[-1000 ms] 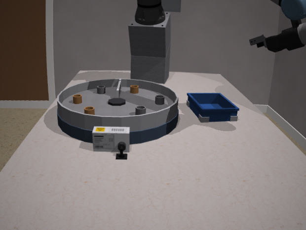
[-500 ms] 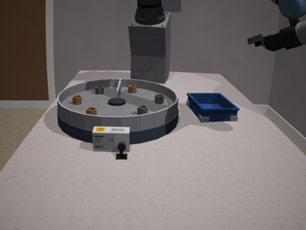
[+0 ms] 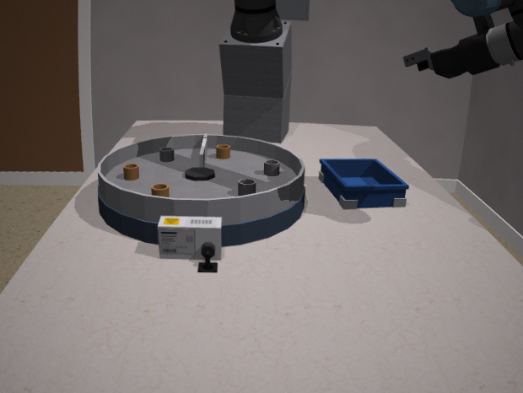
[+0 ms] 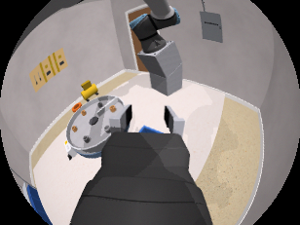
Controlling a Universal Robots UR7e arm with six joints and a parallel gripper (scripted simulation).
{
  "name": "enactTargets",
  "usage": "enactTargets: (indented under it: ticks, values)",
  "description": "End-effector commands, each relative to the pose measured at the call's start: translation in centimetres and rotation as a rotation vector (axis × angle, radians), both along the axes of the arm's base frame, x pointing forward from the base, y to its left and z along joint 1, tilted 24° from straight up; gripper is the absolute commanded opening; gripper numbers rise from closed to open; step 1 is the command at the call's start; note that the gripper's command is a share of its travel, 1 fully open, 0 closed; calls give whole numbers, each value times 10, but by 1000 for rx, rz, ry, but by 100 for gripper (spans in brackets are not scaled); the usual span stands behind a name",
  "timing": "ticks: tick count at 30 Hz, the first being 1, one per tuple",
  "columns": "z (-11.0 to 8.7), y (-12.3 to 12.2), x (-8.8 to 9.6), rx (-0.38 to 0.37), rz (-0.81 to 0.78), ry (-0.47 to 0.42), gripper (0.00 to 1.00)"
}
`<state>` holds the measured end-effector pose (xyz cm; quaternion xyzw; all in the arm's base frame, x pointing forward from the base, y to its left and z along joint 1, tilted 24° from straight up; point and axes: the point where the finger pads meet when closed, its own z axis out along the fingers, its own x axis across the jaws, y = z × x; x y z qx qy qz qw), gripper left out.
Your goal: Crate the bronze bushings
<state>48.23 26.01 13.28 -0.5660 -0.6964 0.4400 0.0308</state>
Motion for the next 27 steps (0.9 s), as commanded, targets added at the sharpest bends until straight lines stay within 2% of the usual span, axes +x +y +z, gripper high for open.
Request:
enactTargets:
  ticks: [1,3,15,20,27]
  values:
    - [13,-28,-10,0,0,-1,100]
    - [21,-48,-16,0,0,-1,100]
    - [21,-48,-16,0,0,-1,100]
    - [41,-97,-33,0,-1,-1,100]
    - [41,-97,-33,0,-1,-1,100]
